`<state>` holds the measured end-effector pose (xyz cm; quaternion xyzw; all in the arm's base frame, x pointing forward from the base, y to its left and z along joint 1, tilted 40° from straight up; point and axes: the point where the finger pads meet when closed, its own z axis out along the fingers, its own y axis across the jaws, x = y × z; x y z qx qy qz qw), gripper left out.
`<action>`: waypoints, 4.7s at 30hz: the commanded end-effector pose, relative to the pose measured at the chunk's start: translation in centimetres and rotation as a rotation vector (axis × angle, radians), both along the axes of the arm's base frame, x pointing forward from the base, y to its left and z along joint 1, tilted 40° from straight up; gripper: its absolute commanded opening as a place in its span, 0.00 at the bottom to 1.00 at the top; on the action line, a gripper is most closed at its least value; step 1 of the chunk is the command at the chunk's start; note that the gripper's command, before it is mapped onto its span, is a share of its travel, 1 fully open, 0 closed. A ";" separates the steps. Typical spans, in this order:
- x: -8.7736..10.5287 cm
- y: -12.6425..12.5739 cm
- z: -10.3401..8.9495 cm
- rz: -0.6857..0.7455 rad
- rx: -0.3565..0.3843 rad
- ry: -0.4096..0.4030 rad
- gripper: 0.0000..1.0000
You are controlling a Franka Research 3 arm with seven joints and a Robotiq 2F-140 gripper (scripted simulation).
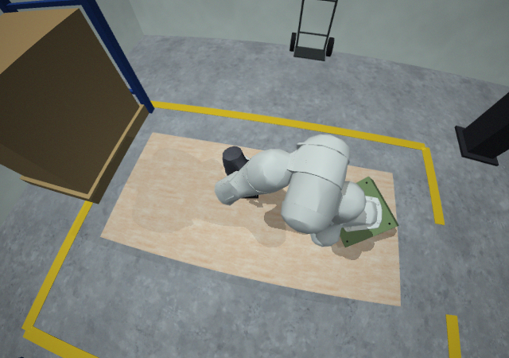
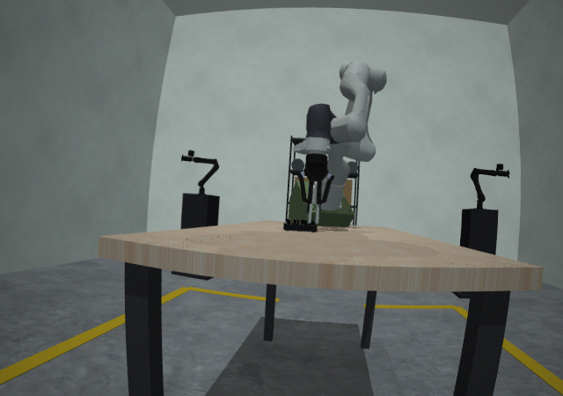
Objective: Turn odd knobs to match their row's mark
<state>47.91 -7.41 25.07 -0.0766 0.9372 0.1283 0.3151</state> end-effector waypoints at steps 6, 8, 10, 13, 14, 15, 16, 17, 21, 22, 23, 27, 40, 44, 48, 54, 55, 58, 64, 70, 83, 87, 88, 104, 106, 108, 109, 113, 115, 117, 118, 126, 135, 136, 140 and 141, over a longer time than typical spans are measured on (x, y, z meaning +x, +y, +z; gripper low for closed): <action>0.0 0.0 0.0 -0.006 0.005 0.003 0.12; 0.0 0.0 0.0 -0.006 0.005 0.003 0.12; 0.0 0.0 0.0 -0.006 0.005 0.003 0.12; -0.2 -0.1 0.3 -0.006 0.005 0.003 0.12; -0.3 -0.2 0.4 -0.006 0.005 0.003 0.12; -0.4 -0.2 0.6 -0.006 0.005 0.003 0.12; -0.5 -0.3 0.7 -0.006 0.005 0.003 0.12; -0.5 -0.3 0.7 -0.006 0.005 0.003 0.12; -1.0 -0.5 1.4 -0.006 0.005 0.003 0.12; -1.2 -0.6 1.6 -0.006 0.005 0.003 0.12; -1.4 -0.7 1.8 -0.006 0.005 0.003 0.12; -1.9 -1.0 2.6 -0.006 0.005 0.003 0.12; -2.1 -1.1 2.9 -0.006 0.005 0.003 0.12; -2.1 -1.1 2.9 -0.006 0.005 0.003 0.12; -2.2 -1.3 3.0 0.067 -0.049 -0.024 0.12; -2.3 -1.6 3.2 0.191 -0.142 -0.071 0.12; -2.3 -1.6 3.2 0.204 -0.152 -0.077 0.12; -2.3 -1.7 3.3 0.245 -0.183 -0.092 0.12; -2.3 -1.9 3.4 0.327 -0.244 -0.123 0.12; -2.4 -2.1 3.5 0.404 -0.301 -0.152 0.12; -2.5 -2.6 3.7 0.585 -0.436 -0.220 0.12; -2.5 -2.7 3.7 0.635 -0.473 -0.239 0.12; -2.5 -2.7 3.8 0.649 -0.484 -0.244 0.12; -2.6 -3.3 3.9 0.871 -0.648 -0.327 0.12; -2.6 -3.3 3.9 0.899 -0.669 -0.338 0.12; -2.6 -3.4 3.9 0.928 -0.690 -0.349 0.12; -2.6 -3.4 3.9 0.942 -0.701 -0.354 0.12; -2.7 -3.6 3.9 1.000 -0.743 -0.375 0.12; -2.7 -3.7 3.9 1.028 -0.764 -0.386 0.12; -2.7 -3.7 3.9 1.057 -0.785 -0.397 0.12; -2.7 -3.8 3.9 1.072 -0.796 -0.402 0.12; -2.8 -4.0 3.9 1.180 -0.876 -0.443 0.12; -2.8 -4.2 3.9 1.237 -0.917 -0.464 0.12; -2.8 -4.2 3.9 1.237 -0.917 -0.464 0.12; -2.8 -4.2 3.9 1.237 -0.917 -0.464 0.12; -2.8 -4.2 3.9 1.237 -0.917 -0.464 0.12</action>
